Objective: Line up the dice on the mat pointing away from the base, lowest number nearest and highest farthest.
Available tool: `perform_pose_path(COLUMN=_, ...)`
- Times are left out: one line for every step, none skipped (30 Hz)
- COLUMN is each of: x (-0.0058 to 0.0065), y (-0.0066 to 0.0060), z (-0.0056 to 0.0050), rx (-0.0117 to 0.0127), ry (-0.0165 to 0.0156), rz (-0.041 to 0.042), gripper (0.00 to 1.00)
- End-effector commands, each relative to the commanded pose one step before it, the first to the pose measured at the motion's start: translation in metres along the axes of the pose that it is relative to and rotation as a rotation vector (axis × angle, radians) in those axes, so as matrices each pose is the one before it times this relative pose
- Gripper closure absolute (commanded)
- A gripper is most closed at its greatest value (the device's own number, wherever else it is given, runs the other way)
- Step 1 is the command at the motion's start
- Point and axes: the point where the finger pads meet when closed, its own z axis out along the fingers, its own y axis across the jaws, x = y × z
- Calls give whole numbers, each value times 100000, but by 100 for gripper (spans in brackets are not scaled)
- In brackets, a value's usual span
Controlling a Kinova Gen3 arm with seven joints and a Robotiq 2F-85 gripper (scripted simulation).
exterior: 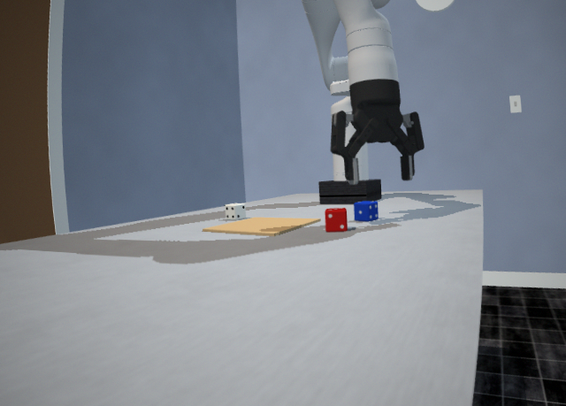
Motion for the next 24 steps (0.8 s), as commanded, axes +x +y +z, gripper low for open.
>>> perform_pose_path(x=-283, y=-389, z=-1325, rx=633, ry=-755, rz=494, gripper=0)
perform_pose_path(x=0, y=0, z=0, rx=0, ry=0, rz=0, gripper=0)
perform_pose_path(x=31, y=14, z=-531, rx=-21, ry=60, rz=-19, gripper=0)
perform_pose_path(x=-4, y=-15, z=-599, rx=30, ry=54, rz=15, gripper=0)
perform_pose_path(x=352, y=-59, z=-630, rx=193, ry=1144, rz=-2, gripper=0)
perform_pose_path(x=3, y=6, z=-654, rx=-19, ry=0, rz=-4, gripper=0)
perform_pose_path(x=4, y=6, z=-666, rx=-19, ry=0, rz=-4, gripper=0)
perform_pose_path(x=3, y=5, z=-664, rx=-18, ry=-1, rz=-3, gripper=0)
perform_pose_path(x=3, y=6, z=-650, rx=-18, ry=-1, rz=-5, gripper=0)
perform_pose_path(x=3, y=6, z=-622, rx=-18, ry=-1, rz=-5, gripper=0)
perform_pose_path(x=2, y=5, z=-582, rx=-15, ry=-2, rz=-4, gripper=0)
perform_pose_path(x=2, y=5, z=-532, rx=-14, ry=-2, rz=-4, gripper=0)
perform_pose_path(x=-102, y=16, z=-472, rx=-48, ry=-336, rz=-4, gripper=0)
perform_pose_path(x=-196, y=24, z=-406, rx=-73, ry=-632, rz=-4, gripper=0)
perform_pose_path(x=-99, y=11, z=-335, rx=-33, ry=-312, rz=-2, gripper=0)
perform_pose_path(x=-2, y=2, z=-262, rx=-3, ry=-1, rz=-3, gripper=0)
perform_pose_path(x=-2, y=1, z=-191, rx=-1, ry=-1, rz=-1, gripper=0)
perform_pose_path(x=0, y=0, z=0, rx=0, ry=0, rz=0, gripper=0)
perform_pose_path(x=0, y=0, z=0, rx=0, ry=0, rz=0, gripper=0)
perform_pose_path(x=90, y=28, z=-90, rx=-34, ry=167, rz=-47, gripper=0)
perform_pose_path(x=20, y=7, z=-62, rx=-9, ry=38, rz=-12, gripper=0)
perform_pose_path(x=19, y=6, z=-20, rx=-7, ry=35, rz=-10, gripper=0)
perform_pose_path(x=20, y=6, z=4, rx=-7, ry=38, rz=-10, gripper=0)
perform_pose_path(x=10, y=3, z=4, rx=-4, ry=19, rz=-5, gripper=0)
